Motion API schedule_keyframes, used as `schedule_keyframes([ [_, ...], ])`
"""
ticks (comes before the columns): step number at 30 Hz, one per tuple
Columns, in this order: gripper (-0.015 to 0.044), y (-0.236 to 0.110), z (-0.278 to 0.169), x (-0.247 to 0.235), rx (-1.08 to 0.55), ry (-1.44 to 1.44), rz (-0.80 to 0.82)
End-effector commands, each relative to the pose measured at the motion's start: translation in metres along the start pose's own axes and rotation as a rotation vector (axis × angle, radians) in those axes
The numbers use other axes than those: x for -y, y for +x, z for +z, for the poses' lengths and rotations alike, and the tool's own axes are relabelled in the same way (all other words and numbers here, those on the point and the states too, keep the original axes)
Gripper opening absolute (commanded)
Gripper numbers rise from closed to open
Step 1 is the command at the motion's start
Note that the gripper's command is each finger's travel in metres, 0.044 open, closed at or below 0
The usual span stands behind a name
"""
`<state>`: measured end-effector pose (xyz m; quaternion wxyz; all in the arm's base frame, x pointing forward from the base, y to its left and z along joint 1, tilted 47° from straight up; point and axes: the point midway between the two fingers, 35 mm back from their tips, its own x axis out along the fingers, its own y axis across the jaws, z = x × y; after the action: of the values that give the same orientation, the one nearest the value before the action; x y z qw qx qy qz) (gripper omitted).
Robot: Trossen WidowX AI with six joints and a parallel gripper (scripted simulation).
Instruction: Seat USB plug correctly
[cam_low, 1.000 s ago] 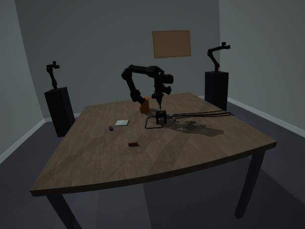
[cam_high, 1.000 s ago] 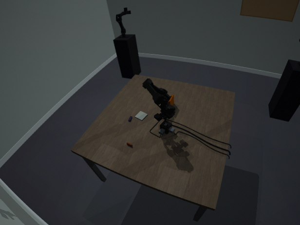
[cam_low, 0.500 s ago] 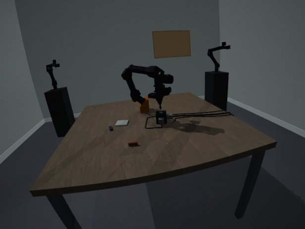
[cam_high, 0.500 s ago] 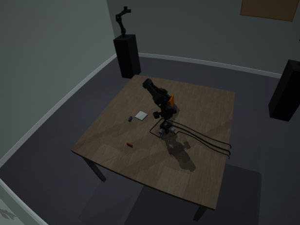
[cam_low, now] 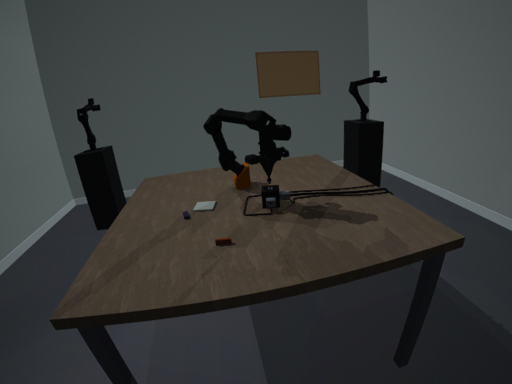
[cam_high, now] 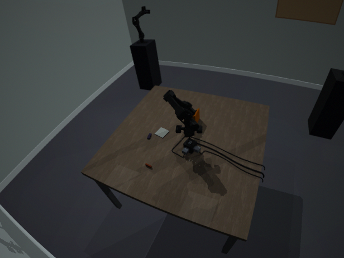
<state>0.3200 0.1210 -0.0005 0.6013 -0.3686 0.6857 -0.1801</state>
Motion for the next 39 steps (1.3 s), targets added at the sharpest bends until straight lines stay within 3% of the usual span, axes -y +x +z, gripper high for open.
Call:
schedule_keyframes([
  [1, 0.0, -0.0001, -0.0001, -0.0001, 0.0, 0.115, 0.0],
  [39, 0.0, -0.0001, -0.0001, -0.0002, 0.0, 1.11, 0.0],
])
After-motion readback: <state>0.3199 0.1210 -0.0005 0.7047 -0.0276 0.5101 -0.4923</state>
